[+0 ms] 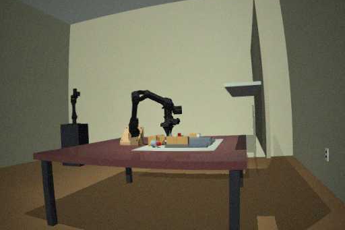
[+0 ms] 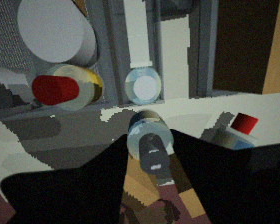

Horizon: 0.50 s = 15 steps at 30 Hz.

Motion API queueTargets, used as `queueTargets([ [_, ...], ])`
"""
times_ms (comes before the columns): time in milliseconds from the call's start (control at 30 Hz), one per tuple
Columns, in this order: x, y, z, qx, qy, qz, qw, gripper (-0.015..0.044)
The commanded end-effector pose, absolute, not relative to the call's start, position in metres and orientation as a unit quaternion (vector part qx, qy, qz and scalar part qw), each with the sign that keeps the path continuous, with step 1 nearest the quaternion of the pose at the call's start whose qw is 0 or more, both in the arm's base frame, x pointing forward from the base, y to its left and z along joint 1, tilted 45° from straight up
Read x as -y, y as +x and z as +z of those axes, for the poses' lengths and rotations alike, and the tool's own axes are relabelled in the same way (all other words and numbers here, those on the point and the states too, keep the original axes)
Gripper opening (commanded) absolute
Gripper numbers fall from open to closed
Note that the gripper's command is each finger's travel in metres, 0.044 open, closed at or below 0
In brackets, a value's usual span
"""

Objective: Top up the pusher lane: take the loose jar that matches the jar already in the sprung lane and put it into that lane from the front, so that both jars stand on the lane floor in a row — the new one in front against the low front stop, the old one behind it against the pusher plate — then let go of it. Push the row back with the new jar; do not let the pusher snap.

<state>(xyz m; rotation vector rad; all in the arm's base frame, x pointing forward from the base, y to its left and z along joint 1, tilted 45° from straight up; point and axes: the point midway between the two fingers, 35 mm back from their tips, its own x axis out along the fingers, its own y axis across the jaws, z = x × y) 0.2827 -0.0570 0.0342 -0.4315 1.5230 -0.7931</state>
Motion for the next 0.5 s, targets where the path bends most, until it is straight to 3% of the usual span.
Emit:
queueTargets([
  [0, 0.0639, 0.2811, 0.0286, -0.665, -0.192, -0.347, 0.632, 0.0],
  [467, 0.0646, 0.2848, 0.0287, -0.665, -0.192, -0.347, 0.632, 0.0],
])
